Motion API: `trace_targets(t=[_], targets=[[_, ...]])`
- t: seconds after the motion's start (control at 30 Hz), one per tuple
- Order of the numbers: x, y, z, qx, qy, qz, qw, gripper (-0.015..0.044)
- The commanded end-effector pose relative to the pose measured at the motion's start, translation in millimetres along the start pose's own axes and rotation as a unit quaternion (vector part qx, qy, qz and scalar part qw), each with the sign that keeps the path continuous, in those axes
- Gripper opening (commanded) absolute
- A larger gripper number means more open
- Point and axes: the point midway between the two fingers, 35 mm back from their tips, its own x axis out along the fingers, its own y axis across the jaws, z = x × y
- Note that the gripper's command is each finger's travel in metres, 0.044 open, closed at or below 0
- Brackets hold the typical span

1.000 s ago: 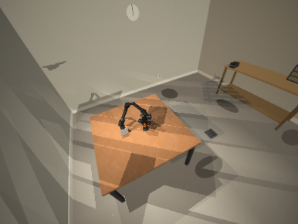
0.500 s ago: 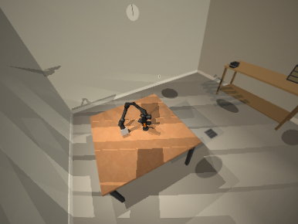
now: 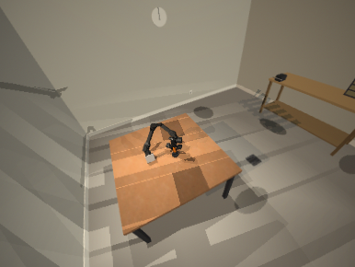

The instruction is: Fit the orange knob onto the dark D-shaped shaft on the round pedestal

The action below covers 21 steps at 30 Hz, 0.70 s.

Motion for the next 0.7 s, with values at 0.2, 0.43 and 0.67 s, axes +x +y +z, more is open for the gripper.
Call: trace_targets(t=[0.2,0.43,0.67], targets=[[4.3,1.3,-2.4,-0.016,0.0,0.0,1.0,0.0],[1.6,0.8,-0.9,-0.016,0.0,0.0,1.0,0.0],[3.5,0.2,0.1,-0.016,0.0,0.0,1.0,0.0]])
